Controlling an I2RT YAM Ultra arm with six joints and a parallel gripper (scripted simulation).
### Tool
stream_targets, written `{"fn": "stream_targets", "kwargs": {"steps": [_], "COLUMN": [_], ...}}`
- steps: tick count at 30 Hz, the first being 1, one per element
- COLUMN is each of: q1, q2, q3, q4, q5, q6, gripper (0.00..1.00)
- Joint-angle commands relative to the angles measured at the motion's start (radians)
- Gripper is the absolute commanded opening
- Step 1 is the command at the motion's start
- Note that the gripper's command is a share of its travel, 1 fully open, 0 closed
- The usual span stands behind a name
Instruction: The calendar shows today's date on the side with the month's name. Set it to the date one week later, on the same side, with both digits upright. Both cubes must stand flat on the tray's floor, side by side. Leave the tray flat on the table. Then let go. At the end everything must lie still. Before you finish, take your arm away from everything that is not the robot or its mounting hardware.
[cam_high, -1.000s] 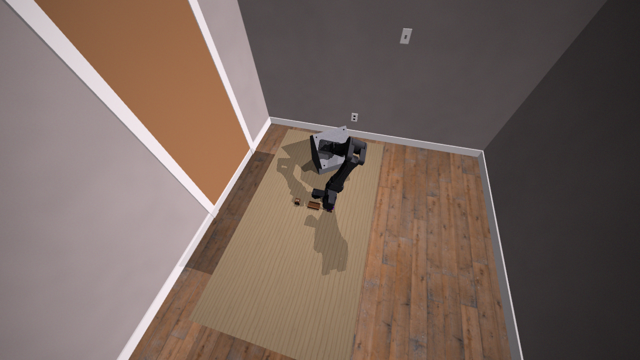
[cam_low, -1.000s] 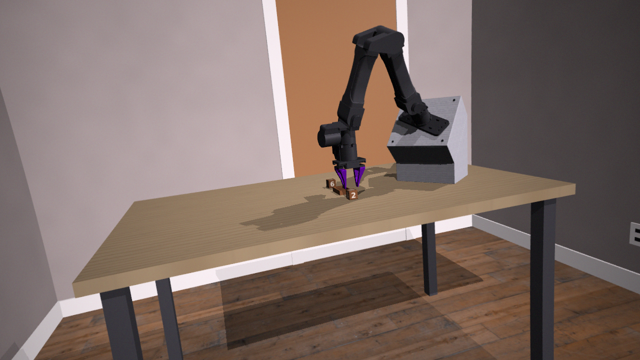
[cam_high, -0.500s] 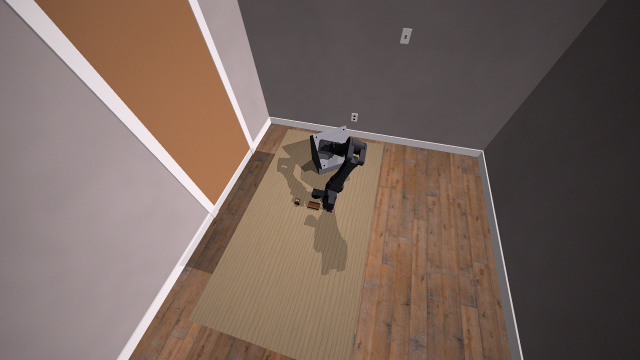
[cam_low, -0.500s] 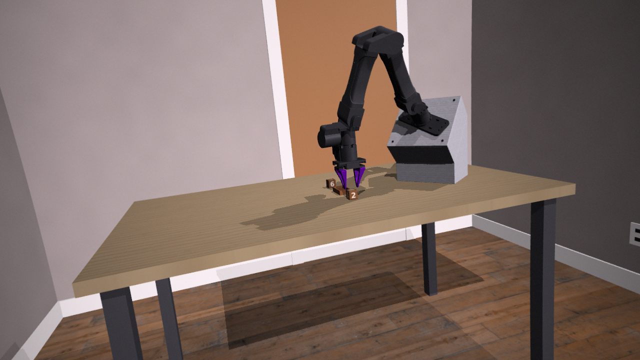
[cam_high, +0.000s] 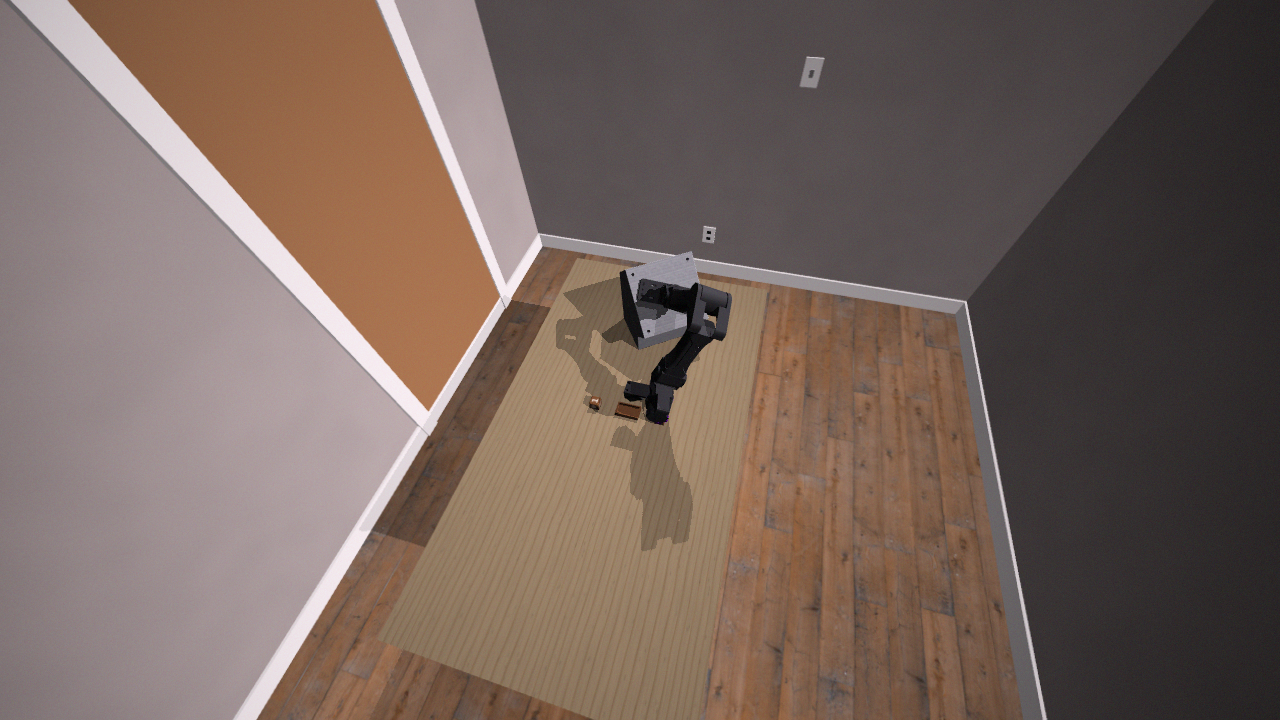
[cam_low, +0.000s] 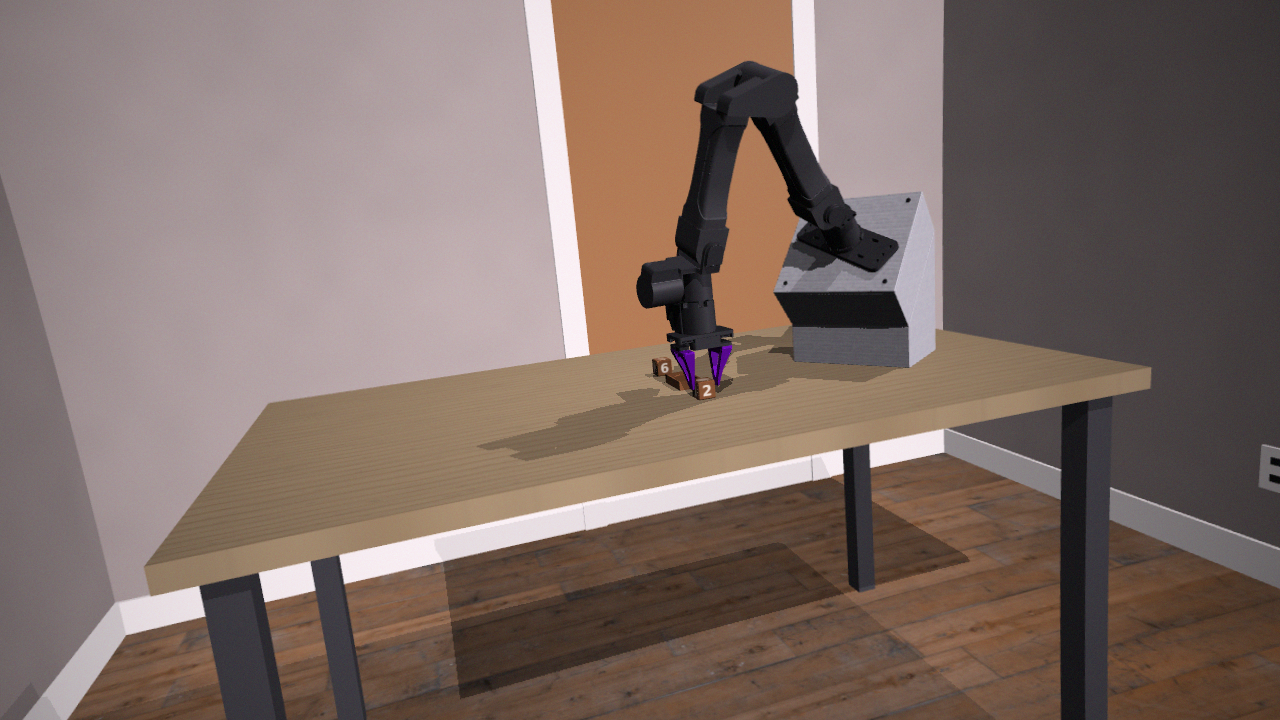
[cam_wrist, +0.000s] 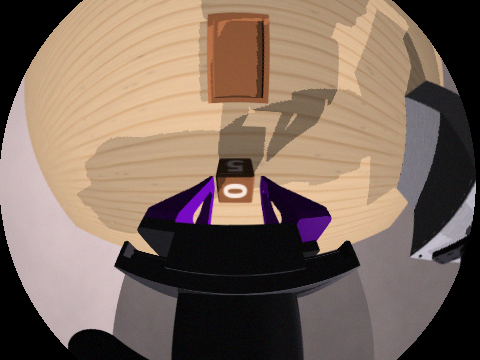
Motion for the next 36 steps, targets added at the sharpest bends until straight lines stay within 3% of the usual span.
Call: {"fn": "stream_targets", "kwargs": {"steps": [1, 36], "q1": [0.000, 0.006], "q2": [0.008, 0.027], "q3": [0.003, 0.006], "q4": [0.022, 0.040], "q5": [0.016, 0.020], "q6": [0.010, 0.015], "gripper": [0.47, 0.47]}}
